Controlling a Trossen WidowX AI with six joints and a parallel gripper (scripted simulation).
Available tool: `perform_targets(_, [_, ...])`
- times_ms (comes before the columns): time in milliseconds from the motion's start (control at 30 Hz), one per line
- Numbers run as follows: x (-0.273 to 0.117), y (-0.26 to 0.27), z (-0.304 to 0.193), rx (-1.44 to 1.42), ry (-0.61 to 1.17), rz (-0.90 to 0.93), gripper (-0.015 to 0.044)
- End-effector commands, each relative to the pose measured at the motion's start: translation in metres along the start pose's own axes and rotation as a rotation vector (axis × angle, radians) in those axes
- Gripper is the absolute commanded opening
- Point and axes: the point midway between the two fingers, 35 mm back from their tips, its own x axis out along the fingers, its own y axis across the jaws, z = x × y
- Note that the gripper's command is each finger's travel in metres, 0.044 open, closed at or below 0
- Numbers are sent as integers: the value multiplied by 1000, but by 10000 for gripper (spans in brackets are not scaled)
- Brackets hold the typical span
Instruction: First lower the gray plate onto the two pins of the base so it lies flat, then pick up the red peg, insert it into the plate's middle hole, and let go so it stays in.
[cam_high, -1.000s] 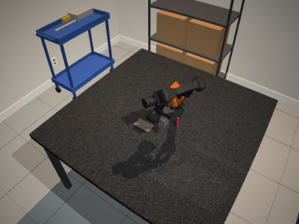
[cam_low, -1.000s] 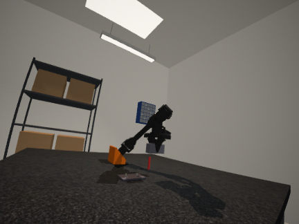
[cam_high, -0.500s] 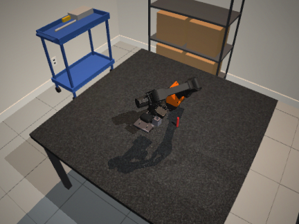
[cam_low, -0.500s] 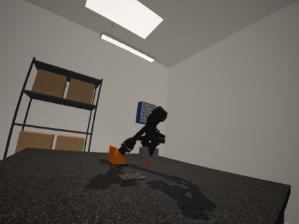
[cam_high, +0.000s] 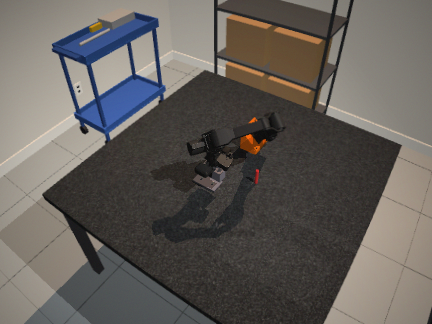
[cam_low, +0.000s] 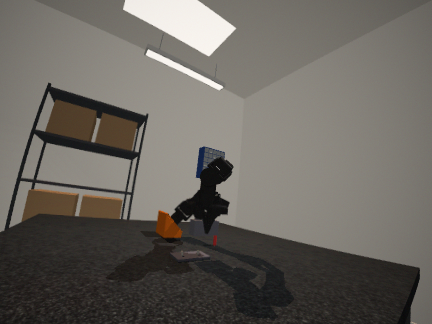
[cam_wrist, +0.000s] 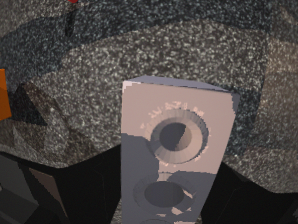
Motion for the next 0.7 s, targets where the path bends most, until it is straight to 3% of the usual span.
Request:
perform_targets(0, [7,3,-12,-5,2,5,0])
perform_targets(667, [24,8,-39,-29,0,3,0])
